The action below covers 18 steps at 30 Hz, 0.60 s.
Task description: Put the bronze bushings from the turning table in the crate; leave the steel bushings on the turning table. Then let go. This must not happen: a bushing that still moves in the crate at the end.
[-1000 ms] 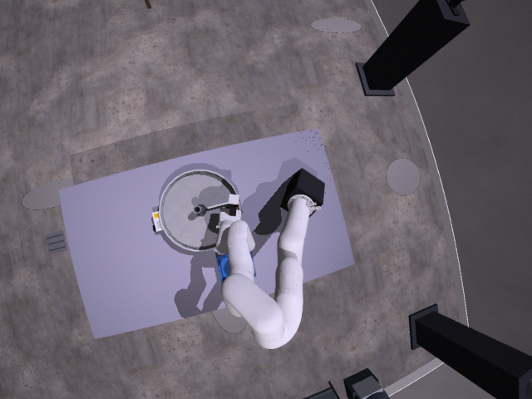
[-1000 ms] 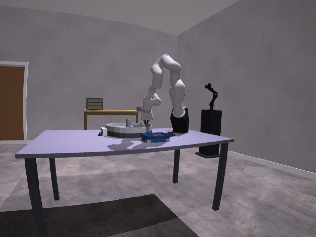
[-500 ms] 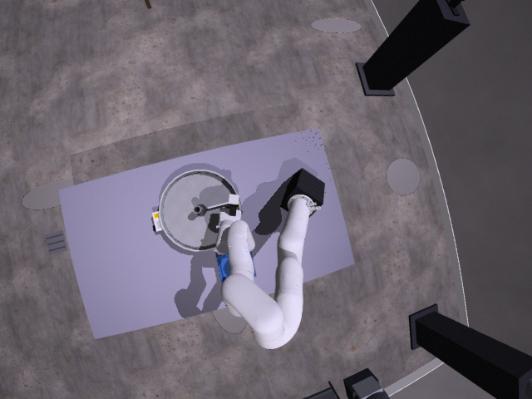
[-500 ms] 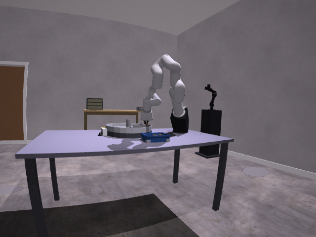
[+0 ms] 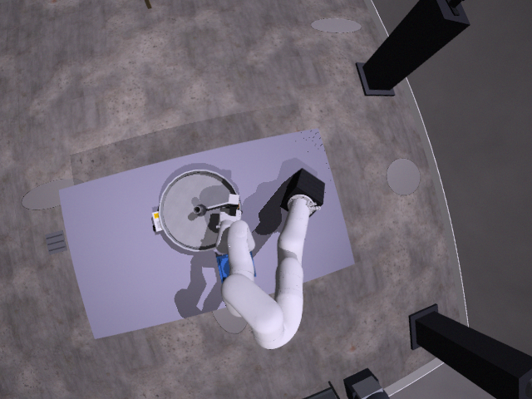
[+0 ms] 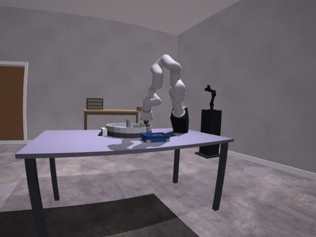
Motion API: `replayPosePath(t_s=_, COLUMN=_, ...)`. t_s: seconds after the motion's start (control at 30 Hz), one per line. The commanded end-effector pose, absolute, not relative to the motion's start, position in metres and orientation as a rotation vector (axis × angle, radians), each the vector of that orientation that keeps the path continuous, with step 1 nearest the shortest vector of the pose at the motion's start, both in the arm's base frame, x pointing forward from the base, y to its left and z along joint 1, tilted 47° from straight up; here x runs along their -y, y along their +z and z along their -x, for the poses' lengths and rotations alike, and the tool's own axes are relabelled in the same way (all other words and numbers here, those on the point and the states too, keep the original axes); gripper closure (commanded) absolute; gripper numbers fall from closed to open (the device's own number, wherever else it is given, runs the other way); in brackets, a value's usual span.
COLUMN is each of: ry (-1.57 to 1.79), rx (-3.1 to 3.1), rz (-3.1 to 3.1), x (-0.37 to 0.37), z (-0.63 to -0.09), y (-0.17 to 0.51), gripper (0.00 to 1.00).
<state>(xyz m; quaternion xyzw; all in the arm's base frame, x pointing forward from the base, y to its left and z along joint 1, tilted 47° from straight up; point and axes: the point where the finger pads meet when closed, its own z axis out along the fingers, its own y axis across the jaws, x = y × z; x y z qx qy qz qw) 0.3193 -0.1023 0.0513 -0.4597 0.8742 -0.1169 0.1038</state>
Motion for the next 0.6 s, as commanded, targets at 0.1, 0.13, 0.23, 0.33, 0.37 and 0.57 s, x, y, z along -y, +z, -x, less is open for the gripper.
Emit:
replayPosePath(t_s=0.1, ry=-0.345, rx=-2.58, rz=1.354, x=0.103, z=-0.319, y=0.052, gripper=1.0)
replayPosePath(t_s=0.13, ry=-0.345, rx=-2.58, rz=1.354, x=0.104, z=-0.318, y=0.052, gripper=1.0)
replayPosePath(t_s=0.23, ry=-0.345, rx=-2.58, rz=1.354, x=0.105, z=-0.316, y=0.055, gripper=1.0)
replayPosePath(t_s=0.33, ry=-0.345, rx=-2.58, rz=1.354, x=0.108, z=-0.312, y=0.06, gripper=1.0)
replayPosePath(t_s=0.37, ry=-0.345, rx=-2.58, rz=1.354, x=0.11, z=-0.31, y=0.062, gripper=1.0)
replayPosePath(t_s=0.57, ry=-0.345, rx=-2.58, rz=1.354, x=0.12, z=-0.297, y=0.077, gripper=1.0)
